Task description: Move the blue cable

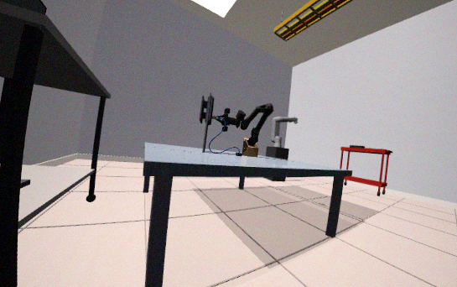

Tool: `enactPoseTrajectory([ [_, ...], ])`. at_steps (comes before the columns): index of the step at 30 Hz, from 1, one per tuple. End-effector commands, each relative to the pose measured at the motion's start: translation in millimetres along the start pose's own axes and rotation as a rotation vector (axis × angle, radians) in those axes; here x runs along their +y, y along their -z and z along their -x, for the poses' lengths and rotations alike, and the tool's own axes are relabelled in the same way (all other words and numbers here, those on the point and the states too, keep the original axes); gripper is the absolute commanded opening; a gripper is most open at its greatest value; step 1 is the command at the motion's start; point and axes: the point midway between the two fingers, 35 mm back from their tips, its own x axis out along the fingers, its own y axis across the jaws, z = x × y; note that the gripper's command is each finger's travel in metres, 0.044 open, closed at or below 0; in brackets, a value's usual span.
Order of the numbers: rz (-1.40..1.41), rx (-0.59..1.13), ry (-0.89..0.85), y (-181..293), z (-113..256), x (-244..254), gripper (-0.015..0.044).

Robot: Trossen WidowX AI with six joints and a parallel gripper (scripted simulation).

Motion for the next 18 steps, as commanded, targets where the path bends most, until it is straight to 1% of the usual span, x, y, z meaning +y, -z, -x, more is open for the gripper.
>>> enactPoseTrajectory([
  [1, 0.000, 0.007, -0.005, 1.9, -3.7, 2.0, 0.0000],
  [18, 0.000, 0.007, -0.006, 1.4, -9.4, 2.4, 0.0000],
])
